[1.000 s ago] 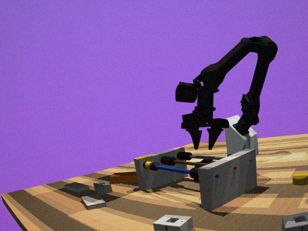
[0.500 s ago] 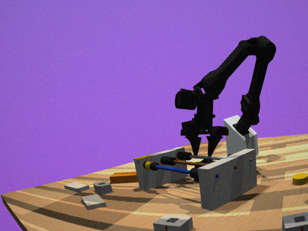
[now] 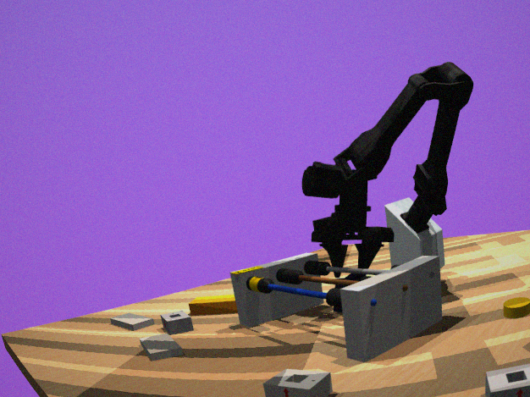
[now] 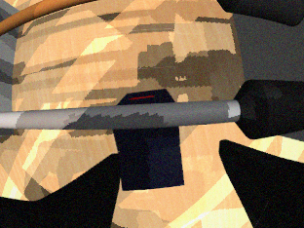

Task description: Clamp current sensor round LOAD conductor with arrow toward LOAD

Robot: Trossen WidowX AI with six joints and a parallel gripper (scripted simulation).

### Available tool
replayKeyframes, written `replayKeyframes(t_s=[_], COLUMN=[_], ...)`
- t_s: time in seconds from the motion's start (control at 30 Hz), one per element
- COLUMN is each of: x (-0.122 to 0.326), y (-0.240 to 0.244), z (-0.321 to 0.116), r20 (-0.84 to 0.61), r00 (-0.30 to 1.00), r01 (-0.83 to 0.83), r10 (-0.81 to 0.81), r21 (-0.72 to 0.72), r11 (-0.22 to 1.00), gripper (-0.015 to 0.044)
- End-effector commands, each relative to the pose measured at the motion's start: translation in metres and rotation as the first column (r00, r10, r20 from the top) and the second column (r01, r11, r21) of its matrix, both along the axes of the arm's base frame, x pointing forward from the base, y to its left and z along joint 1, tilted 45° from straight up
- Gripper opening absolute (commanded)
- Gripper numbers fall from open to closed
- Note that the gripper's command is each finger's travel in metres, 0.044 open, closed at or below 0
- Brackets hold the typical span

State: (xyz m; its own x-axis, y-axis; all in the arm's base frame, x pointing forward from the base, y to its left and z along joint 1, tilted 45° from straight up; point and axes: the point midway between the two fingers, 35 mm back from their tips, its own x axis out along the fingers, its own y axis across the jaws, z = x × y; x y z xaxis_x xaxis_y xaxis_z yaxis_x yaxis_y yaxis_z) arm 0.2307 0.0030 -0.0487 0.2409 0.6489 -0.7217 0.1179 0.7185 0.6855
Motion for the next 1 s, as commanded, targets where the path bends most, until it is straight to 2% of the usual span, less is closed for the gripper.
replayKeyframes(t_s=[0.0,0.7,0.9,0.97], x=[0.0005,0.0005,0.0003,0.0003], y=[-0.0010,-0.0010,-0.0012,-0.0012], z=[0.0005,0.0005,0.0023,0.0023], r20=[0.003,0.003,0.001,0.001], r00=[1.000,1.000,1.000,1.000], r01=[0.000,0.000,0.002,0.002], r10=[0.000,0.000,-0.002,-0.002], r21=[-0.002,-0.002,0.006,0.006], r11=[1.000,1.000,1.000,1.000], gripper=[0.0292,0.0152,0.0000,0.0000])
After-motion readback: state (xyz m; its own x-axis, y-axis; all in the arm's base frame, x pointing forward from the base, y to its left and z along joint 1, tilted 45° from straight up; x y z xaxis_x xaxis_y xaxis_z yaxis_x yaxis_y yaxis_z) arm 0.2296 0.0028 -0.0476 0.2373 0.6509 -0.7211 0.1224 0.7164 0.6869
